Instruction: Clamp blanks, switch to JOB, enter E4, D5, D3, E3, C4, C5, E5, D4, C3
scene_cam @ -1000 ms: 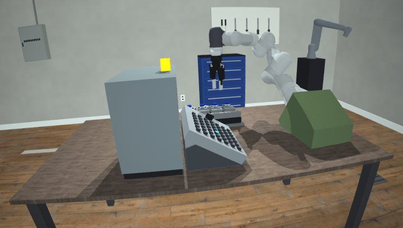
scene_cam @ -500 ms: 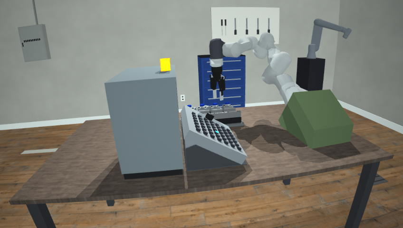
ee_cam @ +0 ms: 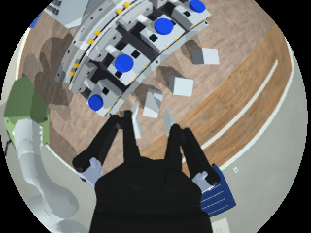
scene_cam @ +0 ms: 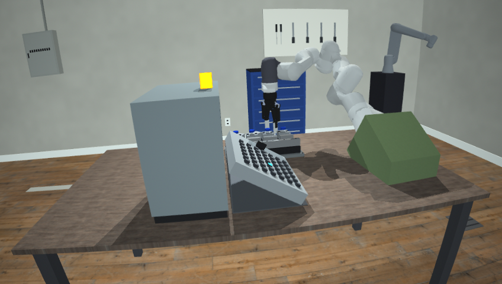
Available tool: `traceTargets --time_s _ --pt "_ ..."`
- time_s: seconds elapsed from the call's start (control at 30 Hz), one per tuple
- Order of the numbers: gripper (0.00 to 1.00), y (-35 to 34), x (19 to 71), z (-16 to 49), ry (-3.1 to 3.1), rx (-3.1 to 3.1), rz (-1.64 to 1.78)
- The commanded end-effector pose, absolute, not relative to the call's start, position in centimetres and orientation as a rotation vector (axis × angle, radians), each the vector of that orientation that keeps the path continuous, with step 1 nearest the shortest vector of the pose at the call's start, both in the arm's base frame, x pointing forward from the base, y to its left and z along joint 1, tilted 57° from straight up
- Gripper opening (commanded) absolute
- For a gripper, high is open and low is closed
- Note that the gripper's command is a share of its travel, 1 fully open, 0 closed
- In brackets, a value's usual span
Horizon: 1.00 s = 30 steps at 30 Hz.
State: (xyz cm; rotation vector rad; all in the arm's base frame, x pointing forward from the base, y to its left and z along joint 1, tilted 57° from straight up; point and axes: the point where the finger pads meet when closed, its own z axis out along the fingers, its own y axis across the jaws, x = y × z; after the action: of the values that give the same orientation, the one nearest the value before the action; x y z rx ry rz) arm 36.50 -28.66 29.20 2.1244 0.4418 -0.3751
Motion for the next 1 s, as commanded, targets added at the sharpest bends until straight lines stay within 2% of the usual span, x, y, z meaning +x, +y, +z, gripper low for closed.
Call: traceTargets --time_s 0.0,0.97 --pt "0.4 -29.04 36.97 28.77 0.442 2.123 -0.353" --pt "0.4 -29.33 36.94 28.59 0.442 2.123 -0.353"
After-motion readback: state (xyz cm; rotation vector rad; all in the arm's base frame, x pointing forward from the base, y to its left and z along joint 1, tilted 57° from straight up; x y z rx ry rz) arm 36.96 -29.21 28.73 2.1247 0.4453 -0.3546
